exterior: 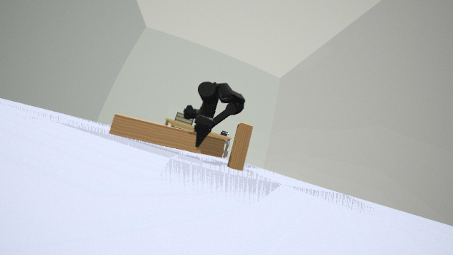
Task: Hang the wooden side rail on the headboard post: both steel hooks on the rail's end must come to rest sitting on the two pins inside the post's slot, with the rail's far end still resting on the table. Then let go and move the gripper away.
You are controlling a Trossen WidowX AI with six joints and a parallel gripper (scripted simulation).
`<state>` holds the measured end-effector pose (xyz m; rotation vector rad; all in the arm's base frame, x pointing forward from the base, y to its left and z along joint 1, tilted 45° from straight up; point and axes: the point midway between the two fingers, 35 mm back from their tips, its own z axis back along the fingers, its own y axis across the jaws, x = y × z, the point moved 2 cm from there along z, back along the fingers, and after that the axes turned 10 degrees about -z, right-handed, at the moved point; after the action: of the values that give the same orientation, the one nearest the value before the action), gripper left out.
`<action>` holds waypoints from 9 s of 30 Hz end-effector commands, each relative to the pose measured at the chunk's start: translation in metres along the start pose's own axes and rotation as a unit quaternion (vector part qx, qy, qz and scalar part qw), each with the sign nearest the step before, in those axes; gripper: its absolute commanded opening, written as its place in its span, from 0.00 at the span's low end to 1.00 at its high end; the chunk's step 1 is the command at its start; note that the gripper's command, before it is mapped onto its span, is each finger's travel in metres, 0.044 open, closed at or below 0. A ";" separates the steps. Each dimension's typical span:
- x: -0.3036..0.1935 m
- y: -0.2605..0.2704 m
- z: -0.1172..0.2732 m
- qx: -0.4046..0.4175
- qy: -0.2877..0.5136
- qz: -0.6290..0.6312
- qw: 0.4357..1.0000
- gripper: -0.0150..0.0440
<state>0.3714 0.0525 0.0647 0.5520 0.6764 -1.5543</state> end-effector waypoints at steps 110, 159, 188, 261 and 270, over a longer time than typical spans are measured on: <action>-0.013 -0.002 0.003 0.004 0.001 -0.001 1.000 0.25; -0.019 -0.002 0.003 0.004 0.001 -0.001 1.000 0.25; -0.022 -0.003 0.003 0.004 0.001 -0.001 1.000 0.25; -0.030 -0.005 0.003 0.004 0.001 -0.001 1.000 0.25; -0.031 -0.005 0.002 0.004 0.001 -0.001 1.000 0.25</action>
<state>0.3688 0.0737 0.0855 0.5522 0.6758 -1.5541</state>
